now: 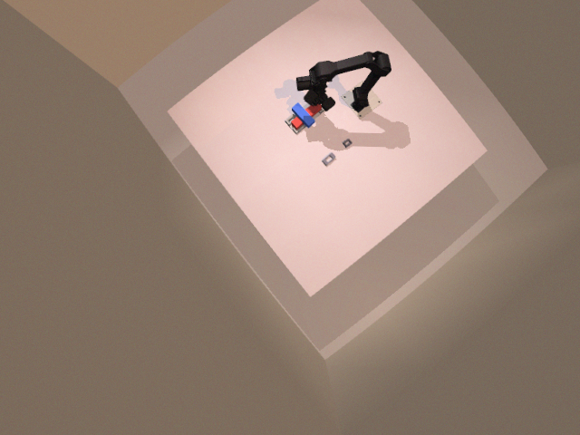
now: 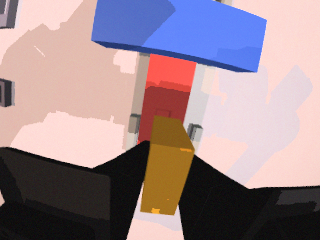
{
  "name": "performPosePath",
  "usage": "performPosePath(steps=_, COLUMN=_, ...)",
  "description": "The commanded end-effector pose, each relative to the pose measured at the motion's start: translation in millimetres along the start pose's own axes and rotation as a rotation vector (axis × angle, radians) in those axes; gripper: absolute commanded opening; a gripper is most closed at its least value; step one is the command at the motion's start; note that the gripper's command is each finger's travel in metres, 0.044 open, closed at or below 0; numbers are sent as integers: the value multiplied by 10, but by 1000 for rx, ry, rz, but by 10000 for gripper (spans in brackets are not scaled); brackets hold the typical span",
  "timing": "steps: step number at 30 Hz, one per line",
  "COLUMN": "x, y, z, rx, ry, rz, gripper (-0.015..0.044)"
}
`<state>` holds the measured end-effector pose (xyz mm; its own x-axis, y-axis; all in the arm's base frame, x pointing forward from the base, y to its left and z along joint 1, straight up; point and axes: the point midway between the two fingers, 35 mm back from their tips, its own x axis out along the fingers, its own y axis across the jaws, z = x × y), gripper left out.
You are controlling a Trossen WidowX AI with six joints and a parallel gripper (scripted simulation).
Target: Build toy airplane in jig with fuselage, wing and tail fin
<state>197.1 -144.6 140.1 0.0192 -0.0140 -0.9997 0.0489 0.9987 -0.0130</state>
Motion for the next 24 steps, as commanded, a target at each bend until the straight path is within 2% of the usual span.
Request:
performPosePath(steps=1, x=4, y=-7, z=-1, rx=-4, ry=2, rz=-3, gripper=65)
performPosePath(steps=24, x=336, y=-16, z=0, rx=-4, ry=2, rz=-3, gripper=65)
